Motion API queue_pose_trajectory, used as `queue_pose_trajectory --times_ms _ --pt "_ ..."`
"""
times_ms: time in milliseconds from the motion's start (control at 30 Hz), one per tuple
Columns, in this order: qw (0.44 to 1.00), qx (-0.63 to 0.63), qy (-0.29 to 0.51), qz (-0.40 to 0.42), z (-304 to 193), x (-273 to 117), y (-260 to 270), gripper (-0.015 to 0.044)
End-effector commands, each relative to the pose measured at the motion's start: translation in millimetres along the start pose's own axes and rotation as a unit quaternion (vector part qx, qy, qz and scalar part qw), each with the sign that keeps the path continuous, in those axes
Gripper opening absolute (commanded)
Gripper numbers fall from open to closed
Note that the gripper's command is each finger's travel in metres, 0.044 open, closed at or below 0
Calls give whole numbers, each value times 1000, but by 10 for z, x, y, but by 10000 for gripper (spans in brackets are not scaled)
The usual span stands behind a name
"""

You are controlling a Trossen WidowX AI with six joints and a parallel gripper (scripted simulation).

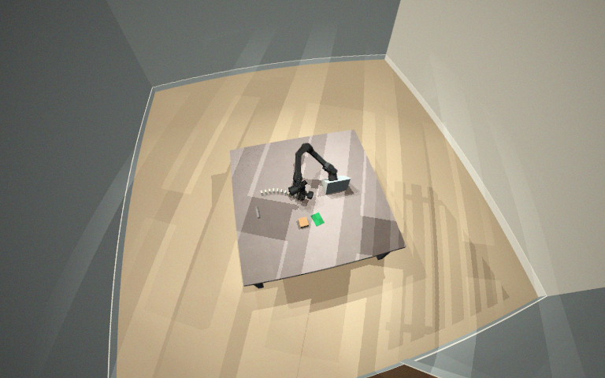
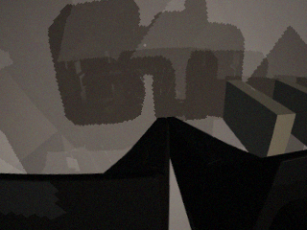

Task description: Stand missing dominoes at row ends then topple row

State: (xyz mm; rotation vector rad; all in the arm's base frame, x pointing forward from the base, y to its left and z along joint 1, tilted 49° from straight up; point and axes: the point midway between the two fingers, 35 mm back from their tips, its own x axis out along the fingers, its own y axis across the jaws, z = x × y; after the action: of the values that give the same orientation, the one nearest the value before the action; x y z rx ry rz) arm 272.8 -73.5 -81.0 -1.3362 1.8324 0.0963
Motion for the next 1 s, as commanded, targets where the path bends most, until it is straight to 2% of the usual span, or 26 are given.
queue_pose_trajectory --times_ms 0,800,967 --pt "1000 -4 -4 -9 32 2 -29 0" --pt "1000 -2 -6 -8 52 -7 -342 0" --pt "997 36 -47 -43 221 -312 -531 0"
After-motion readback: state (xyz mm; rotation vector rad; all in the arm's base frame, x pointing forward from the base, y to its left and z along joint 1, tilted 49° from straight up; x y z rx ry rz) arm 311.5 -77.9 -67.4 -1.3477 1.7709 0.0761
